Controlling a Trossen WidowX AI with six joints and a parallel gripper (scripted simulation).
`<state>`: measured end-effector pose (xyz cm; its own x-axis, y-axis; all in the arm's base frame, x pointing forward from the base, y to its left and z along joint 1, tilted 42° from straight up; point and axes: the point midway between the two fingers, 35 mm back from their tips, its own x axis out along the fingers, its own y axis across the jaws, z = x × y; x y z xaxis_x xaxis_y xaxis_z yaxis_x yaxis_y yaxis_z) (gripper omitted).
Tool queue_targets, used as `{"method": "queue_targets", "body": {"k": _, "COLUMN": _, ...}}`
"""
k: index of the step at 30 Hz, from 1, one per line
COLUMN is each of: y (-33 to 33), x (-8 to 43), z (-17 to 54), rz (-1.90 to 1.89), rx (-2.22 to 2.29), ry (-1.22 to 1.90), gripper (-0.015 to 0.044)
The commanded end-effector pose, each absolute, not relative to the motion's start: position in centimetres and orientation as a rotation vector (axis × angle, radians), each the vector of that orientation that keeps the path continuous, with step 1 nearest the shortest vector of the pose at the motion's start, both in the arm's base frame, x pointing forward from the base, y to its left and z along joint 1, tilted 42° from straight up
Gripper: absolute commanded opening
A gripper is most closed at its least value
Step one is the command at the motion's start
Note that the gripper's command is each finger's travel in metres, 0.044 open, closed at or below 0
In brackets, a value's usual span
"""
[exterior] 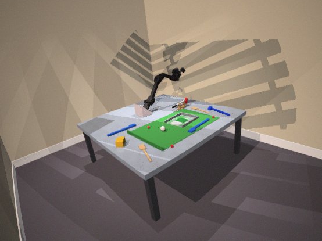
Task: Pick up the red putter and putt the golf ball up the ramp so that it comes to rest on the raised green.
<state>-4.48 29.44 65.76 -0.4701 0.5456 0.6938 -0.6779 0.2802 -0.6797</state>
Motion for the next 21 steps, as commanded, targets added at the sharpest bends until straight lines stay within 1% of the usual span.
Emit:
{"method": "queue_targets", "body": {"k": 1, "y": 29.5, "x": -4.4, "z": 65.7, "rz": 1.441, "rx": 0.127, "ry": -1.474, "gripper": 0.0426}}
{"method": "queue_targets", "body": {"k": 2, "y": 29.8, "x": -4.1, "z": 65.5, "rz": 1.450, "rx": 0.119, "ry": -1.458, "gripper": 0.0440}}
{"method": "queue_targets", "body": {"k": 5, "y": 31.5, "x": -2.3, "z": 64.0, "rz": 1.509, "rx": 0.069, "ry": -1.341, "gripper": 0.0440}}
{"method": "queue_targets", "body": {"k": 12, "y": 35.9, "x": 6.5, "z": 57.1, "rz": 1.632, "rx": -0.050, "ry": -0.810, "gripper": 0.0440}}
{"method": "queue_targets", "body": {"k": 16, "y": 36.2, "x": 12.1, "z": 52.7, "rz": 1.617, "rx": -0.056, "ry": -0.484, "gripper": 0.0440}}
{"method": "queue_targets", "body": {"k": 21, "y": 34.7, "x": 18.7, "z": 46.9, "rz": 1.527, "rx": 0.007, "ry": -0.077, "gripper": 0.0440}}
